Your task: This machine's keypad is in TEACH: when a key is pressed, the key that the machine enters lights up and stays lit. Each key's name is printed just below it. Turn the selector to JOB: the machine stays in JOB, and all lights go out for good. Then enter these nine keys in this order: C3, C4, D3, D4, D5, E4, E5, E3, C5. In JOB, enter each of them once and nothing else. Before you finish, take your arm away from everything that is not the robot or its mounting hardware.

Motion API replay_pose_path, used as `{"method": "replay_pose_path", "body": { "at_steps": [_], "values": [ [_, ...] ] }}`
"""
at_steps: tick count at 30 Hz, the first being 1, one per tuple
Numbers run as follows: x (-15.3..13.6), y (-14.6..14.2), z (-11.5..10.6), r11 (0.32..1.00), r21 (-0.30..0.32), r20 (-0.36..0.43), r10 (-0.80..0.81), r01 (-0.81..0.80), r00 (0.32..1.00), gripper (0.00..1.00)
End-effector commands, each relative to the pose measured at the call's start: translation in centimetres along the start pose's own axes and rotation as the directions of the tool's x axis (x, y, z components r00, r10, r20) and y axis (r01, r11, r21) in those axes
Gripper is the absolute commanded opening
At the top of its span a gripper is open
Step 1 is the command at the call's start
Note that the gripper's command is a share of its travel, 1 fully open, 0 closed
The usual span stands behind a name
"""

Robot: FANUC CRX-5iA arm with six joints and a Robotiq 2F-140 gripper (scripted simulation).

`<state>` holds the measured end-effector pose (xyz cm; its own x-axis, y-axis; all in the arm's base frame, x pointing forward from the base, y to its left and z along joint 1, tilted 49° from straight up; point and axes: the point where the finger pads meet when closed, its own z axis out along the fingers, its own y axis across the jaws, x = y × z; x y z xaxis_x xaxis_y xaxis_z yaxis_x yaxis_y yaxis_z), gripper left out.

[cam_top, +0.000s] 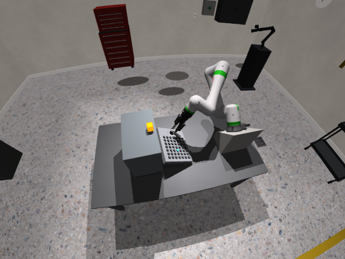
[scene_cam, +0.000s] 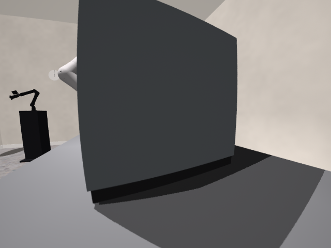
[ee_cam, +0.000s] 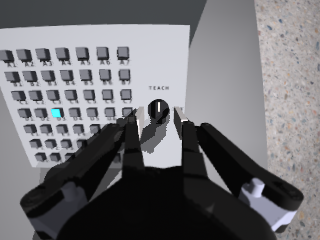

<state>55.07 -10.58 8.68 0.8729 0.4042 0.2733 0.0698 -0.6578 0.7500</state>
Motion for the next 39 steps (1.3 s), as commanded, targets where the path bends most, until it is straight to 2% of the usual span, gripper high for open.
{"method": "replay_pose_path", "body": {
  "at_steps": [1, 39],
  "values": [
    [0.0, 0.0, 0.0, 1.000, 0.000, -0.001, 0.000, 0.000, 1.000, 0.33],
    [0.0, 0.0, 2.2, 1.000, 0.000, -0.001, 0.000, 0.000, 1.000, 0.33]
  ]
}}
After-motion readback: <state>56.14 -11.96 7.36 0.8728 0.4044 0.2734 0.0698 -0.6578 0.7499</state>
